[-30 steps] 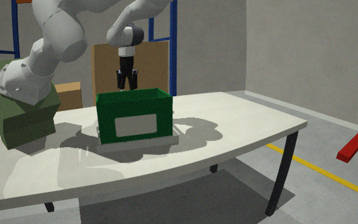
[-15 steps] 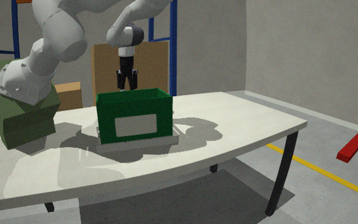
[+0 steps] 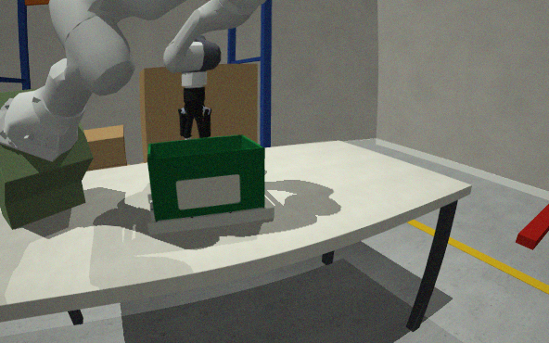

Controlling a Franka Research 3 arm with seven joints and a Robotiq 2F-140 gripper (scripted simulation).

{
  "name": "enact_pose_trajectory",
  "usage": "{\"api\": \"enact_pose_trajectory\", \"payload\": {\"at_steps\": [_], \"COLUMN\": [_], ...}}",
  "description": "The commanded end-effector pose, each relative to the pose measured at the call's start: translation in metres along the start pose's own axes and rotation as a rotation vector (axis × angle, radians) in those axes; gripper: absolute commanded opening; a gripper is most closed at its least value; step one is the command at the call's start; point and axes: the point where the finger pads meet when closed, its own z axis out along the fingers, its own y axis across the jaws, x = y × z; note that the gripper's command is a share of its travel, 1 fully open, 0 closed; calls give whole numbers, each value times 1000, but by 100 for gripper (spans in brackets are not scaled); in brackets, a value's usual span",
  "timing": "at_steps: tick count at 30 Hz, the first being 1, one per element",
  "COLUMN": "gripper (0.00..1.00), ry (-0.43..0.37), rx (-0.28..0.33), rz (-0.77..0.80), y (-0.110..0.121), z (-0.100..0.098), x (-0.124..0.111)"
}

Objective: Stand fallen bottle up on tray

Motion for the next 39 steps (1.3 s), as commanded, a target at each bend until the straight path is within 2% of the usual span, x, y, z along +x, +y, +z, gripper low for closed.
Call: {"api": "enact_pose_trajectory", "payload": {"at_steps": [1,39], "gripper": [38,38], "ry": [1,1], "rx": [0,0], "rz": [7,7], "y": [1,1], "z": [4,39], "x": [1,1]}}
